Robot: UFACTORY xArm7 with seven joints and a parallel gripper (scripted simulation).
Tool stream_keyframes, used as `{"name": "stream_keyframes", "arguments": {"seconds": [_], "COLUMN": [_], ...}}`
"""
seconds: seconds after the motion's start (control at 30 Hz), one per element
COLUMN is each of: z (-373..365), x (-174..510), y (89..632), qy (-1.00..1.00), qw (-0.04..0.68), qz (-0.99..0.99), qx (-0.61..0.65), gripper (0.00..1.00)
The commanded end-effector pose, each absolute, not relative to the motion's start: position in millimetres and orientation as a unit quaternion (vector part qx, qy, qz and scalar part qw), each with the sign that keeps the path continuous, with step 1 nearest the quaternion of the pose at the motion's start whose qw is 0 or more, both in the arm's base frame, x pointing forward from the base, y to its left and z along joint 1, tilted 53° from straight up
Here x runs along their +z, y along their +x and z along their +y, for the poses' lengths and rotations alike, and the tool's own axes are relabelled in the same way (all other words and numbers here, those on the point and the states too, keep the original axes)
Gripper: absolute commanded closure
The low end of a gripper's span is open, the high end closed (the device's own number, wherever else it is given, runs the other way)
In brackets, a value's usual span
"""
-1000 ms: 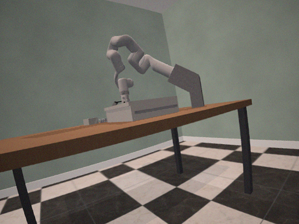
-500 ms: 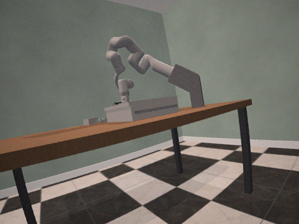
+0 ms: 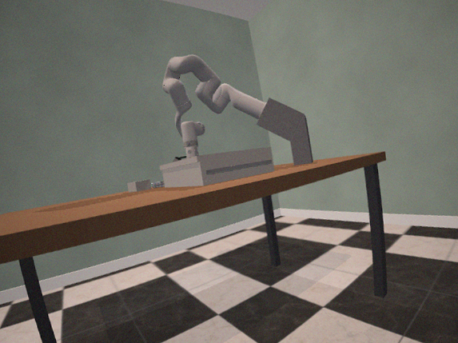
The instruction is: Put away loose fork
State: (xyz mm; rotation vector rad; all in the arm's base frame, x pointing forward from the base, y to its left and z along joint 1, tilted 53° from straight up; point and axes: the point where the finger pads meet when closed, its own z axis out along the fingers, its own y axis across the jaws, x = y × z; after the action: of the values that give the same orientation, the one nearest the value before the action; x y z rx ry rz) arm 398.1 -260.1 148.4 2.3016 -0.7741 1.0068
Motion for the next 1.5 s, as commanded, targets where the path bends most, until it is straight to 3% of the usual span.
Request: {"name": "stream_keyframes", "arguments": {"seconds": [0.0,0.07,0.1,1.47], "z": [-260.1,-260.1,-260.1,-260.1], "x": [148.6,148.6,148.6,148.6], "y": [398.3,398.3,398.3,398.3], "qy": [0.847,0.847,0.847,0.847], "qw": [0.254,0.254,0.254,0.254], "qz": [-0.285,-0.285,-0.285,-0.285], "qx": [0.371,0.371,0.371,0.371], "gripper": [0.72,0.72,0.97,0.97]}}
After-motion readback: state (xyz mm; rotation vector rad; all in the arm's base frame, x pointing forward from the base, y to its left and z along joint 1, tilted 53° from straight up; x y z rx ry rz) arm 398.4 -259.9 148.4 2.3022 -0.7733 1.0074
